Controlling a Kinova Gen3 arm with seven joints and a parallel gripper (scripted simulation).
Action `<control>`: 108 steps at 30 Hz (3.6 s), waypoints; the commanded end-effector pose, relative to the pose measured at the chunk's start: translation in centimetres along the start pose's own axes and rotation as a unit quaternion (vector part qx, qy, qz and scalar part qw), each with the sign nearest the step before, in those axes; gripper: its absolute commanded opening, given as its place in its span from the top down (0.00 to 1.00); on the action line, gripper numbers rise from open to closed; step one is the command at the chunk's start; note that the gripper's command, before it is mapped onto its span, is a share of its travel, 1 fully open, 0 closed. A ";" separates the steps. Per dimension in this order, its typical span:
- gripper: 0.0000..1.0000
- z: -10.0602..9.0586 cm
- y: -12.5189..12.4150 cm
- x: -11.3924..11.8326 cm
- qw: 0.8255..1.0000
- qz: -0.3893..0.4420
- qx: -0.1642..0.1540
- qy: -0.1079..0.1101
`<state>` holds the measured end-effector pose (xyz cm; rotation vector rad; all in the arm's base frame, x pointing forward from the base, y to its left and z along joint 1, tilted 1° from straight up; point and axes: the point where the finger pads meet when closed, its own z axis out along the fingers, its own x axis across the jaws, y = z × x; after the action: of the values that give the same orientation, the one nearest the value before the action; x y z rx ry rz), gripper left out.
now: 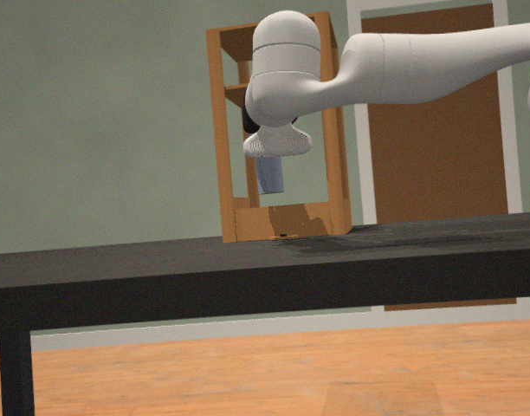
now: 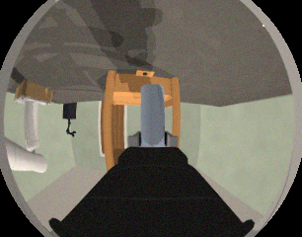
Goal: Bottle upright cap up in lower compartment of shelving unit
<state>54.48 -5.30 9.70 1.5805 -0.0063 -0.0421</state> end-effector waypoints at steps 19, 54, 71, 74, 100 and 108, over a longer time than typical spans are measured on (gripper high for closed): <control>1.00 0.0 0.7 0.4 0.999 0.008 -0.002 -0.048; 1.00 0.1 0.7 0.4 0.991 0.009 -0.002 -0.133; 1.00 0.6 0.8 0.1 0.991 0.011 -0.002 -0.136; 1.00 0.8 0.8 0.1 0.991 0.011 -0.002 -0.136; 1.00 5.0 0.8 -1.1 0.991 0.010 -0.002 -0.136; 1.00 7.5 0.8 -1.9 0.991 0.010 -0.002 -0.136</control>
<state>52.71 -11.99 10.77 1.5557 -0.2452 -0.2389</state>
